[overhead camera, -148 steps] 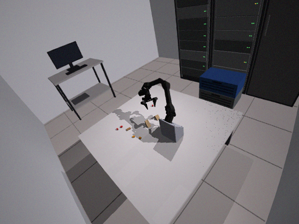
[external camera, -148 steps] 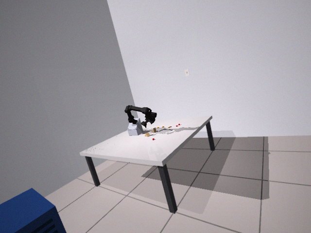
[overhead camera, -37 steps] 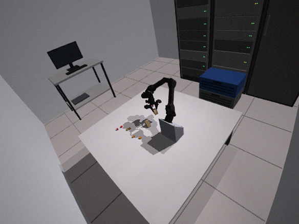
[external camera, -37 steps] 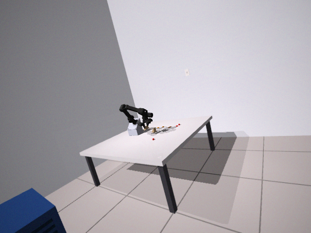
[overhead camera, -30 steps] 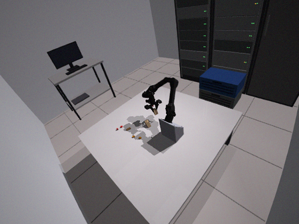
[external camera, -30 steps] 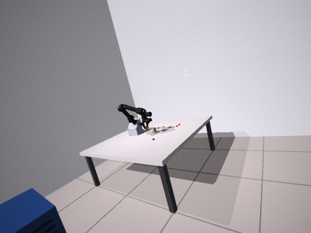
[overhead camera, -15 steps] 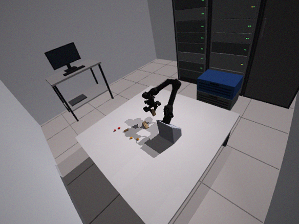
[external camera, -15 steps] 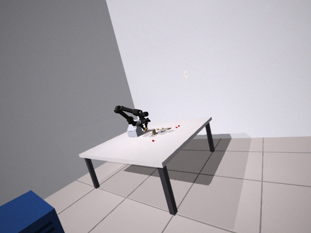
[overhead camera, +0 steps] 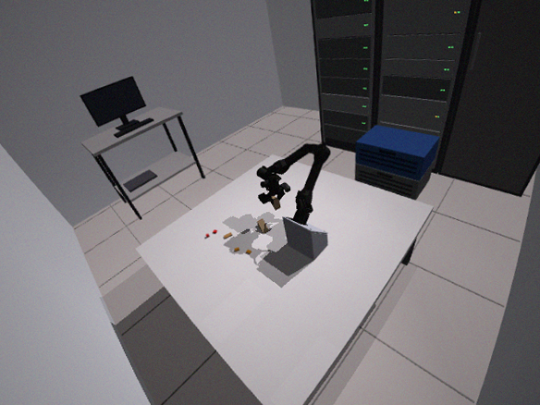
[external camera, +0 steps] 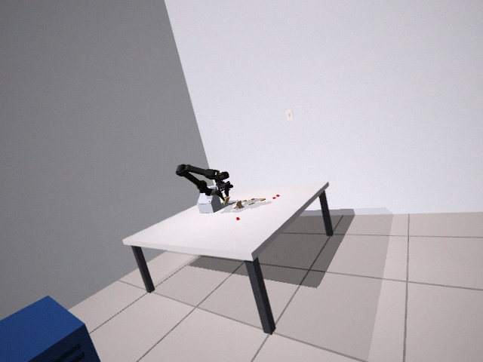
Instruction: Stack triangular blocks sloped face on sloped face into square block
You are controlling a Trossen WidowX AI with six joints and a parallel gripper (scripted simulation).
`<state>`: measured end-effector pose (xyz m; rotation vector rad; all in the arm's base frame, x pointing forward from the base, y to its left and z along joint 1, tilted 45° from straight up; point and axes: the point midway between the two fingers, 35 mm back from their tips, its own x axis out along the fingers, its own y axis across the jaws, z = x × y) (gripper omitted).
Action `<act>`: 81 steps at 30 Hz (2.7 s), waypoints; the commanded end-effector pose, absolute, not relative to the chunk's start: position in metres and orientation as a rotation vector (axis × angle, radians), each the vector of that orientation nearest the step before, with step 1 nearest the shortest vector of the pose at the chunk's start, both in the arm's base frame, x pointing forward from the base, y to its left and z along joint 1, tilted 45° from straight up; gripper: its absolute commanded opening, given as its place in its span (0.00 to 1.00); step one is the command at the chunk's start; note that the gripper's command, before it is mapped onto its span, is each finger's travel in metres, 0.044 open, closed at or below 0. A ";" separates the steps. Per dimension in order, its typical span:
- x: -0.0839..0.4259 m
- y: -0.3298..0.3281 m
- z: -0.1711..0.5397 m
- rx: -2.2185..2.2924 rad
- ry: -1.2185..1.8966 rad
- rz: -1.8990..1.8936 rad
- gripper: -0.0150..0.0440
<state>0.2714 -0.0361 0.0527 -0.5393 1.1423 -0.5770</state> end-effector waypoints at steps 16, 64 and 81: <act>0.244 0.039 0.012 -0.518 1.176 -0.528 0.25; 0.226 0.037 -0.065 -0.551 1.143 -0.579 0.25; 0.240 0.020 -0.082 -0.558 1.138 -0.584 0.25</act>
